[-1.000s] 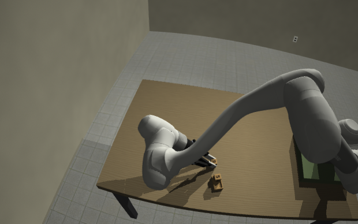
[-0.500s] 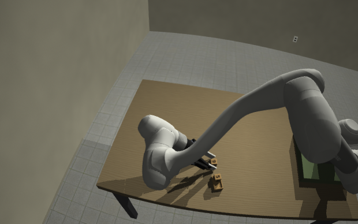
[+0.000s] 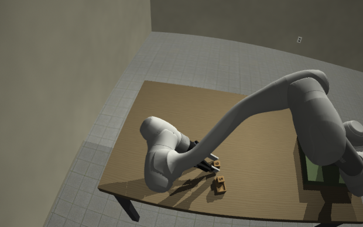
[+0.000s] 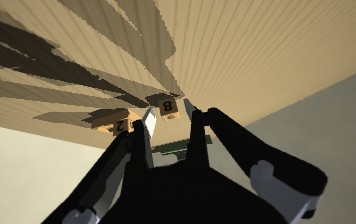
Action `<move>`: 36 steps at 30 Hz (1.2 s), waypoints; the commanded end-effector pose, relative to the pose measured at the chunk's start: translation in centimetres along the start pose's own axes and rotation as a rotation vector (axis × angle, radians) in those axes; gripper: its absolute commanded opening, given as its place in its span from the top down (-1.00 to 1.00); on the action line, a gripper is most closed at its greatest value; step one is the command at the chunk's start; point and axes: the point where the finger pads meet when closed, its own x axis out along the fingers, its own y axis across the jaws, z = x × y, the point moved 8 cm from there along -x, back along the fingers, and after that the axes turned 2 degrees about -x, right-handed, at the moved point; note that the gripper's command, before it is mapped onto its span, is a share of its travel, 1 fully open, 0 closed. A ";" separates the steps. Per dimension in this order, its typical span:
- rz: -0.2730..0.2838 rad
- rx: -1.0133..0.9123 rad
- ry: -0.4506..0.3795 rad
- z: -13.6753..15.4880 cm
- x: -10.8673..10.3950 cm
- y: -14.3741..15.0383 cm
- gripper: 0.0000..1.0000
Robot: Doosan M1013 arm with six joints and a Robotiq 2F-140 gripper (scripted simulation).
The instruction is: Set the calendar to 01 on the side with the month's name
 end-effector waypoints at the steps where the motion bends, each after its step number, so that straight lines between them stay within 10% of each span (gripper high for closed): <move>1: 0.000 0.000 0.000 0.0 0.0 0.0 0.06; 36: 0.000 0.000 0.000 4.9 -4.9 -0.2 0.06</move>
